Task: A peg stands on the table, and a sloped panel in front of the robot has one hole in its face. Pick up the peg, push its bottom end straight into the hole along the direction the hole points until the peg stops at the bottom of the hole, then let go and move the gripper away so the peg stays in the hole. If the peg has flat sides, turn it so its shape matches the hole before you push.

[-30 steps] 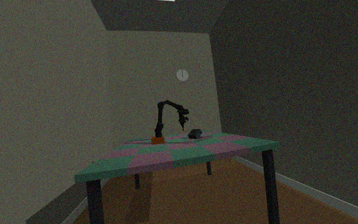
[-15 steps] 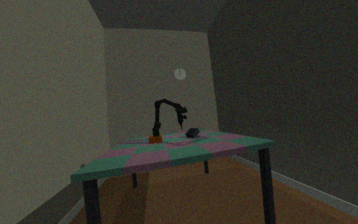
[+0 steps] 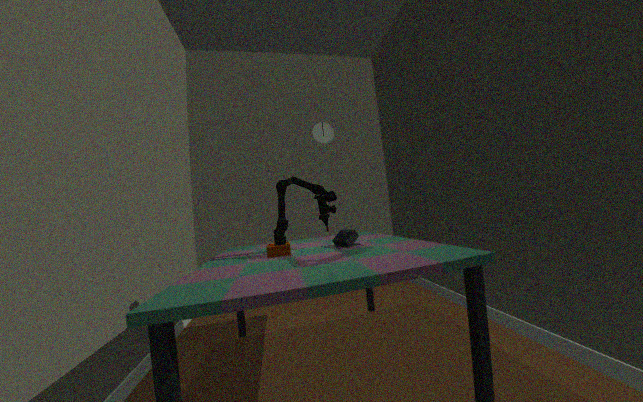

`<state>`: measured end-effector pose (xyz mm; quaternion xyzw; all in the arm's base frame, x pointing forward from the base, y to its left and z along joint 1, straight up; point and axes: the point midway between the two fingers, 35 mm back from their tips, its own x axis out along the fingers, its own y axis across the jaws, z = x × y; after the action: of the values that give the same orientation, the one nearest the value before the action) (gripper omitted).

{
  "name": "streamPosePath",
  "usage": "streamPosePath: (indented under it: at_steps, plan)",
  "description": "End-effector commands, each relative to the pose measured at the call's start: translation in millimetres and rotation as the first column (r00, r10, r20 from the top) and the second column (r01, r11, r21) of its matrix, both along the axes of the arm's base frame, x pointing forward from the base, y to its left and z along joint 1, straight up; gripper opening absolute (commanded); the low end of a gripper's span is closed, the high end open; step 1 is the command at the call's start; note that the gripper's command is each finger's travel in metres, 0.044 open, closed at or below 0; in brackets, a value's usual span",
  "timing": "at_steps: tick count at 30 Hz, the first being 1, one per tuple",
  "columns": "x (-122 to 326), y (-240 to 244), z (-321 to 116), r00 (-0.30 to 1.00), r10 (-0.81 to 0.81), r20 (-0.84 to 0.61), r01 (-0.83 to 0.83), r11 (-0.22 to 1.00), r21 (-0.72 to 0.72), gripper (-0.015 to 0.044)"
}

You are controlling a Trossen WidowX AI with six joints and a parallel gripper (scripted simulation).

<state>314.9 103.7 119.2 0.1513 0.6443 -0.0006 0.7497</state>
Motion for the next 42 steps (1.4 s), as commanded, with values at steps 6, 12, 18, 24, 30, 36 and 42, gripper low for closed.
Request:
streamPosePath:
  at_steps: [6,12,18,24,30,36,42]
  plan:
    - [3,-11,2,0.996,-0.083,0.009,0.083,0.996,0.042,0.0]
    - [5,-18,4,0.991,-0.136,0.015,0.135,0.989,0.066,0.0]
    - [7,-26,6,0.982,-0.188,0.02,0.185,0.978,0.091,0.0]
    - [9,-33,8,0.971,-0.239,0.023,0.235,0.965,0.116,0.0]
    - [11,-41,10,0.957,-0.289,0.026,0.282,0.949,0.141,0.0]
    - [12,-48,12,0.941,-0.337,0.028,0.329,0.93,0.166,0.0]
    - [14,-56,15,0.923,-0.385,0.028,0.373,0.908,0.191,0.0]
